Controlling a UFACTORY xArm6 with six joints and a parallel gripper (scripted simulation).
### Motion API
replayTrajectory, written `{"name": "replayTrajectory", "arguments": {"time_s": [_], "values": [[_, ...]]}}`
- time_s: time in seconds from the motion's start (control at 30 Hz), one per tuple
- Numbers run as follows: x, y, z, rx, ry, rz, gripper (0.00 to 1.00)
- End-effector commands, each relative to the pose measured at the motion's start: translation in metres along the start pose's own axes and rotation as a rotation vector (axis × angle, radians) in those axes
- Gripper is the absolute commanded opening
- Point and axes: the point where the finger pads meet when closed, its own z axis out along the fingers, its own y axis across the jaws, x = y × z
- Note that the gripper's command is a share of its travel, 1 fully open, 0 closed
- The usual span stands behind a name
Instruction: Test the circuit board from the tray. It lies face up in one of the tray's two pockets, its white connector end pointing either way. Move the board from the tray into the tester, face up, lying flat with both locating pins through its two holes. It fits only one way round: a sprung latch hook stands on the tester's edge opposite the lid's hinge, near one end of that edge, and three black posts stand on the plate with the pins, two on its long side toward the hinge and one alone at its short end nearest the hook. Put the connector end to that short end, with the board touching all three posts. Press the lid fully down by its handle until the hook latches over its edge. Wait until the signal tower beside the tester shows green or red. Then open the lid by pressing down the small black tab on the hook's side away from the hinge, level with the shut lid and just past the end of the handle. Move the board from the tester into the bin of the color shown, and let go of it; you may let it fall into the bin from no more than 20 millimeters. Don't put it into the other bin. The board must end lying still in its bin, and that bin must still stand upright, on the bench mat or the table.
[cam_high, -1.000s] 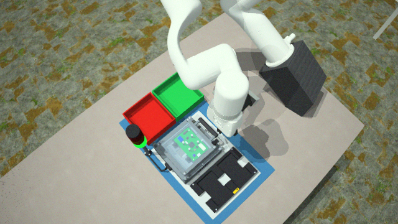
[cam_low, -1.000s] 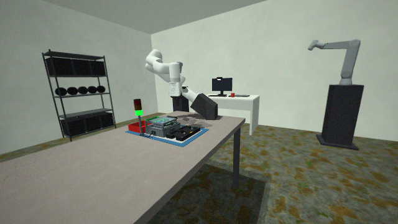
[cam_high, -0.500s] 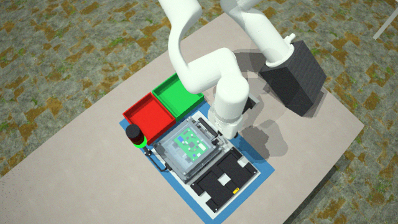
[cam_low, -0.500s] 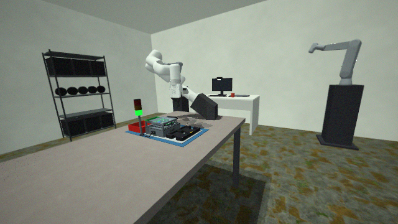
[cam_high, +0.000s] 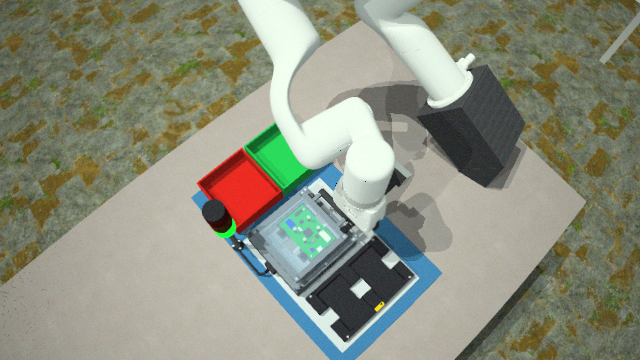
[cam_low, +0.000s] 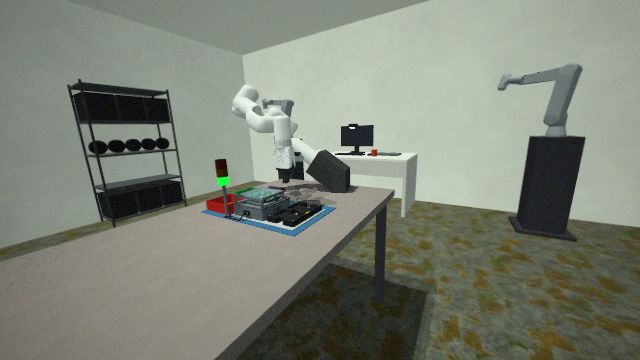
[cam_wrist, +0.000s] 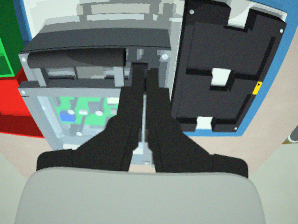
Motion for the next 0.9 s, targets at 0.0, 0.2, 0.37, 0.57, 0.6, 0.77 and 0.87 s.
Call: {"name": "replayTrajectory", "arguments": {"time_s": [0.0,0.2,0.37,0.57,0.6,0.77,0.87], "values": [[-0.001,0.0,0.004,-0.001,-0.002,0.001,0.0],[-0.001,0.0,0.005,-0.001,-0.002,0.001,0.0],[-0.001,0.0,0.005,-0.001,-0.002,0.001,0.0],[-0.001,0.0,0.01,-0.001,-0.002,0.001,0.0],[-0.001,0.001,0.012,-0.001,-0.002,0.001,0.0],[-0.001,0.001,0.022,-0.001,-0.002,0.001,0.0],[-0.002,0.001,0.027,-0.001,-0.002,0.001,0.0]]}}
